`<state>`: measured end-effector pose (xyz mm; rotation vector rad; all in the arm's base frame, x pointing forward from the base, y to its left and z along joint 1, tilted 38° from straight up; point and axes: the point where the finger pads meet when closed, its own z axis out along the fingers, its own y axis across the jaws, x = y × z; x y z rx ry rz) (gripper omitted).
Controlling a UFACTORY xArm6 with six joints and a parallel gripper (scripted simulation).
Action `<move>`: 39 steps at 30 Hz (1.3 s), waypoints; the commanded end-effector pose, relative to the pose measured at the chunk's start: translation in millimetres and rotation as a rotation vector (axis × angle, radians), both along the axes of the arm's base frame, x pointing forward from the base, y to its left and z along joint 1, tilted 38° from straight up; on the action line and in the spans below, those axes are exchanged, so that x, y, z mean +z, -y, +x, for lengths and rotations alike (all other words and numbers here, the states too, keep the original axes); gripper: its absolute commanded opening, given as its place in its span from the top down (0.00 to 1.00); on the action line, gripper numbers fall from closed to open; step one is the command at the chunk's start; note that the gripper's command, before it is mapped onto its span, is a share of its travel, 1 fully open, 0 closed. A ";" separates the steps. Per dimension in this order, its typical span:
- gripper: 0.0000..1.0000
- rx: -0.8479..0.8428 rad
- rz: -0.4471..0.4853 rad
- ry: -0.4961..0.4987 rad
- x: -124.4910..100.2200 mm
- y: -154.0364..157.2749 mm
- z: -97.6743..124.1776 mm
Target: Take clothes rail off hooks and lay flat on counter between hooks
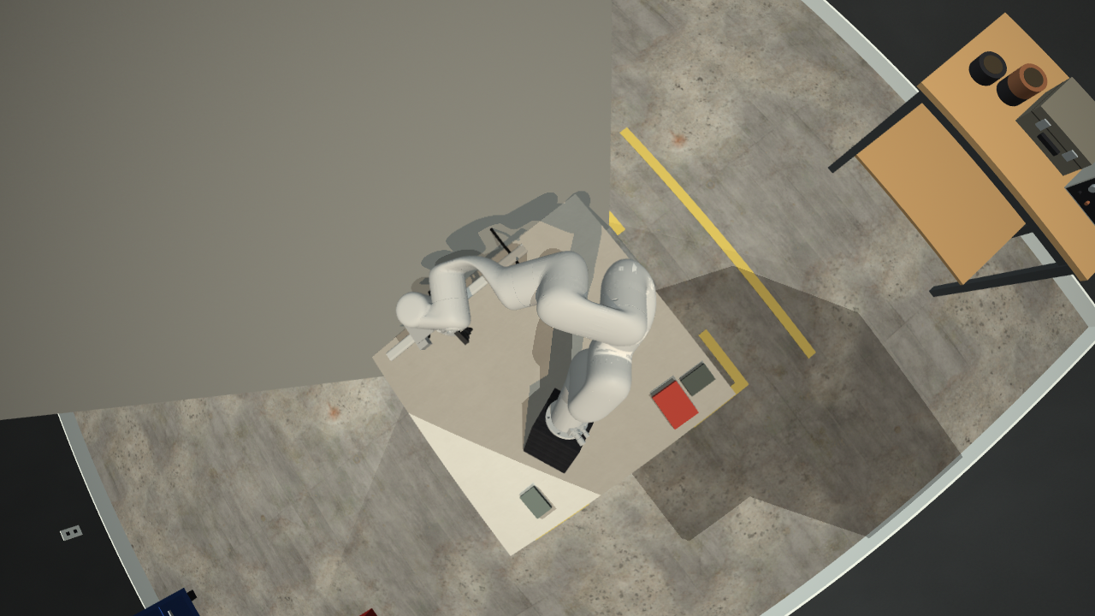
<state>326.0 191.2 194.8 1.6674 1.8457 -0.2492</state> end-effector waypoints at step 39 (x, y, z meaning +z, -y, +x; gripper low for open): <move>0.00 0.001 0.003 0.002 7.8 -5.7 61.2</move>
